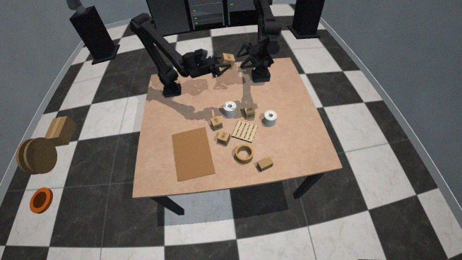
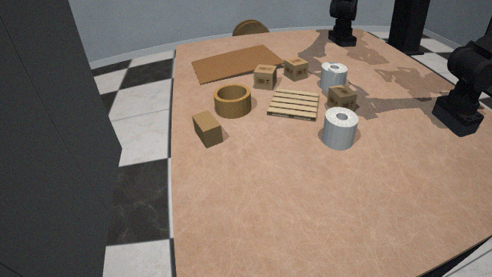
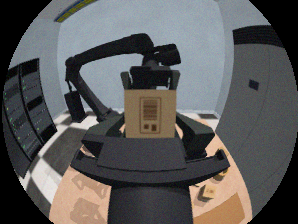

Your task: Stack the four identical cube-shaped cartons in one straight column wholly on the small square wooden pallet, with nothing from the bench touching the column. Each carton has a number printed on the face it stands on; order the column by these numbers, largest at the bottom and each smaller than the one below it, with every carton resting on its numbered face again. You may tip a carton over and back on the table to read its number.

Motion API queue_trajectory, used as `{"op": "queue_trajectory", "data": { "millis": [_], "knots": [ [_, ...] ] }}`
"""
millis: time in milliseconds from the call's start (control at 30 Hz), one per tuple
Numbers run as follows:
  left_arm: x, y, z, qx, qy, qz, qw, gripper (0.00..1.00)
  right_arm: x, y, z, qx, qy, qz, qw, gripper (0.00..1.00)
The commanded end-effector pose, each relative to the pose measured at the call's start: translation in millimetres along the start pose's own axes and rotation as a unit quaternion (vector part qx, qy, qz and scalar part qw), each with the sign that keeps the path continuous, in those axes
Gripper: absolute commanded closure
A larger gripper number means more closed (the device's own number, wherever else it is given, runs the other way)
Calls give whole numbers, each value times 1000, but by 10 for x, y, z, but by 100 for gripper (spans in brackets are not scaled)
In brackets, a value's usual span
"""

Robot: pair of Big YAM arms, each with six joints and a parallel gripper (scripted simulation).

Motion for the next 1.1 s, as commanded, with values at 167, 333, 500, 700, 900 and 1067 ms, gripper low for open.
{"op": "queue_trajectory", "data": {
  "millis": [167, 333, 500, 700, 900, 1067],
  "knots": [
    [-27, -19, 5, -1, 1, 1, 1000, 0, 129, 7, -19, 3, -10, 4, 1000, 50],
    [-27, -19, 5, -1, 1, 1, 1000, 0, 129, 7, -19, 3, -10, 4, 1000, 50],
    [-27, -19, 5, -1, 1, 1, 1000, 0, 129, 7, -19, 3, -10, 4, 1000, 50],
    [-54, -307, 183, -45, -11, -61, 997, 0, 129, 7, -19, 3, -10, 4, 1000, 50],
    [11, -555, 279, -84, -51, -166, 981, 0, 129, 7, -19, 3, -10, 4, 1000, 50],
    [58, -785, 353, -114, -96, -266, 952, 0, 129, 7, -19, 3, -10, 4, 1000, 50]
  ]
}}
Point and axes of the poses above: on each arm, the point where the finger pads meet when closed, its own z axis back along the fingers, its own y axis across the jaws, x = y × z, the point moved 3 cm from there along z, back along the fingers, and after that the axes turned 7 degrees about -z, right-handed, at the moved point
